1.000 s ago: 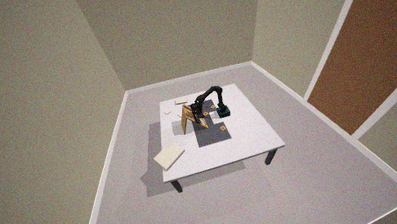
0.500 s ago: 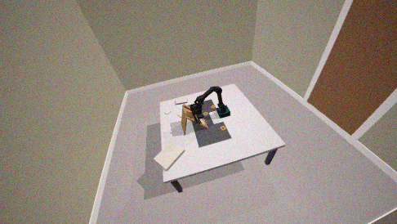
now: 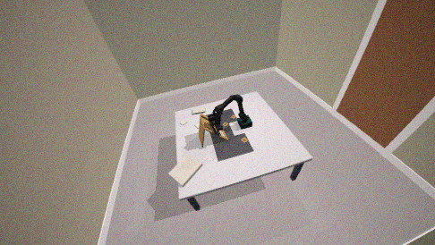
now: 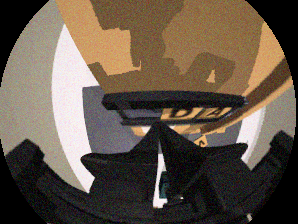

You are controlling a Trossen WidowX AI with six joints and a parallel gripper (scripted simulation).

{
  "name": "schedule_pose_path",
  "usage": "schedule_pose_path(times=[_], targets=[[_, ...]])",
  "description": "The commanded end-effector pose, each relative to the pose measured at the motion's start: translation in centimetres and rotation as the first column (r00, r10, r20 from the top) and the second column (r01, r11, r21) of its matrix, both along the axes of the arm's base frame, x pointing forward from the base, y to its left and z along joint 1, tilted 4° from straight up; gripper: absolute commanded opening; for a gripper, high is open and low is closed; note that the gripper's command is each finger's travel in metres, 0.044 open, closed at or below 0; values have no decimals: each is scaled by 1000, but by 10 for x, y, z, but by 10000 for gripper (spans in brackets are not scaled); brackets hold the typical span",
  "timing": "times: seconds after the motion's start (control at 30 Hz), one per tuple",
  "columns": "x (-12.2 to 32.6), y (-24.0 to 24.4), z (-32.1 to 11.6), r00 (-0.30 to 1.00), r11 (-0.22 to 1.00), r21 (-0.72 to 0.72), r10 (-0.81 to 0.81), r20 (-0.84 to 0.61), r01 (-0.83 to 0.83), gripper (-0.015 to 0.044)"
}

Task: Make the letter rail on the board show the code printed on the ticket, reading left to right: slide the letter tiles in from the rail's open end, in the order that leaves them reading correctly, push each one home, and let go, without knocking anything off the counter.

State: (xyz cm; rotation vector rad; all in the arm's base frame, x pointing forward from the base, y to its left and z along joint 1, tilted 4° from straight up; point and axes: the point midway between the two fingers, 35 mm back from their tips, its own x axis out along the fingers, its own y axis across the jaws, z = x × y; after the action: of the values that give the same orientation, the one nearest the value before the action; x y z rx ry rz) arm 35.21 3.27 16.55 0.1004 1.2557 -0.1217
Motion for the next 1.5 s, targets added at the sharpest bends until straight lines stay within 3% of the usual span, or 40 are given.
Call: schedule_pose_path(times=[0.0, 1.47], targets=[[2, 0, -3, 1000, 1000, 1, 4, -6, -4, 0], [11, -5, -8, 1000, 1000, 1, 4, -5, -4, 0]])
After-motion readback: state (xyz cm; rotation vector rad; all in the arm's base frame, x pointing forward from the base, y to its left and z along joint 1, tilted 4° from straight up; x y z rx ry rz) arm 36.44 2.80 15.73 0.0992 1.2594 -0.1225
